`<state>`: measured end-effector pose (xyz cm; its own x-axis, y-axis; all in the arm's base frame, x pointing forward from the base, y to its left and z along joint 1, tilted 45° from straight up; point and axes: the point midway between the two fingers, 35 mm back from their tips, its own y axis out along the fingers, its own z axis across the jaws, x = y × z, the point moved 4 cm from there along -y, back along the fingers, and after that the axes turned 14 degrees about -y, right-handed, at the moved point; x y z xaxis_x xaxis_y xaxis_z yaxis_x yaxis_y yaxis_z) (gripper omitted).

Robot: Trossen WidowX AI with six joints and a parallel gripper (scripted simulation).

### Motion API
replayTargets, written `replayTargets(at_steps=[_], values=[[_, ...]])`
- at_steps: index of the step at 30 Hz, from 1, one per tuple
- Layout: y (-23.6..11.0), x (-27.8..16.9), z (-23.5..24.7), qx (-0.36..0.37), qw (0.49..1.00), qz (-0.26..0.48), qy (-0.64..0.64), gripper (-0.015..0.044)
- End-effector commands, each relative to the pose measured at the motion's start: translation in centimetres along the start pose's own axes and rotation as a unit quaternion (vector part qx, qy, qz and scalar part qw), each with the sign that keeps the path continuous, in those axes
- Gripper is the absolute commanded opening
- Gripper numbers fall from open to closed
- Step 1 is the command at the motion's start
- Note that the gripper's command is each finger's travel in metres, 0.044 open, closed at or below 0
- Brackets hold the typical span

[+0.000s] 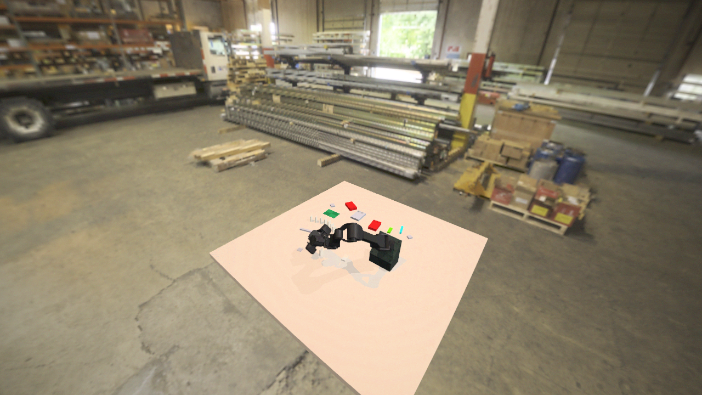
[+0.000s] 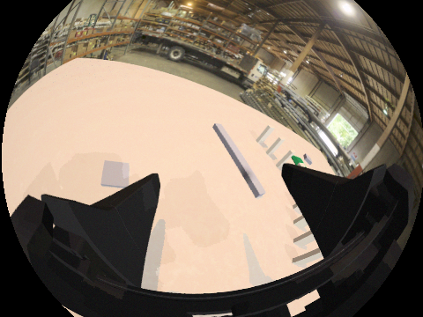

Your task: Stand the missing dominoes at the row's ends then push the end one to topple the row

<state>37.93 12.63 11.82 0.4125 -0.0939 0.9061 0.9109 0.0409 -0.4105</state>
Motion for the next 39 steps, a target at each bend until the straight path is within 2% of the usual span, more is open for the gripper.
replayTargets(at_steps=[1, 17, 24, 39], values=[[1.0, 1.3, -2.0, 0.134, 0.962, 0.232, -0.046, 0.044], [-4.4, 4.3, -3.3, 0.303, 0.861, 0.403, 0.062, 0.044], [-6.6, 4.6, -3.5, 0.322, 0.824, 0.453, 0.109, 0.044], [-6.7, 4.6, -3.5, 0.322, 0.823, 0.454, 0.109, 0.044]])
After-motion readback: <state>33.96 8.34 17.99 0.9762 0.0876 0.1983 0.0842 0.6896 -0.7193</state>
